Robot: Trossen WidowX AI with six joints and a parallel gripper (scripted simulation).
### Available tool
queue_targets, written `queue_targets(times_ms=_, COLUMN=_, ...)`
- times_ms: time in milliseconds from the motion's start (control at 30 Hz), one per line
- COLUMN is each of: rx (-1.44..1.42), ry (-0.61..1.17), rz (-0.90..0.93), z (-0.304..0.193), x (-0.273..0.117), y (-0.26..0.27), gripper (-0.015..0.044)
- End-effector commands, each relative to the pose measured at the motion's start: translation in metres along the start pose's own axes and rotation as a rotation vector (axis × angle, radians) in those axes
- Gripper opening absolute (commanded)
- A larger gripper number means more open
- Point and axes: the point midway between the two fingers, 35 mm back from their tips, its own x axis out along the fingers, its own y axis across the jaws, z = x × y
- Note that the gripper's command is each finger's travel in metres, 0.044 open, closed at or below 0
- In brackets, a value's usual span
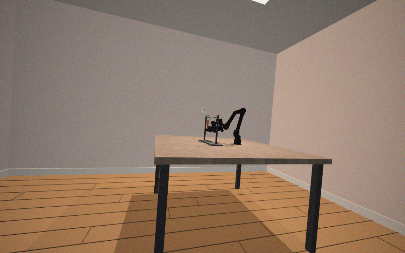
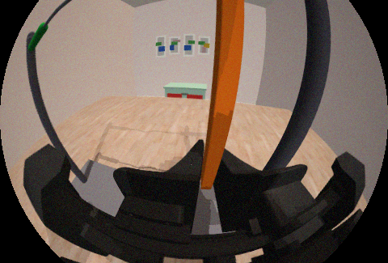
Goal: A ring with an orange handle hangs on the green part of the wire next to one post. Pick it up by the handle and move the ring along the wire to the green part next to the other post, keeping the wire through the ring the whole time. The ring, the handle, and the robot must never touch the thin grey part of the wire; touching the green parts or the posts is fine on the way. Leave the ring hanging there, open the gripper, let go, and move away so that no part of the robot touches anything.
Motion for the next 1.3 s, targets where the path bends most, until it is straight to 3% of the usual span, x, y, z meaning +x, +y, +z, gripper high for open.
queue_targets(times_ms=0, rx=-0.001, ry=-0.004, rz=-0.001, z=0.002, x=-0.001, y=0.004, gripper=-0.0150)
queue_targets(times_ms=1267, rx=0.011, ry=0.004, rz=-0.036, z=0.003, x=0.000, y=0.043, gripper=-0.0150)
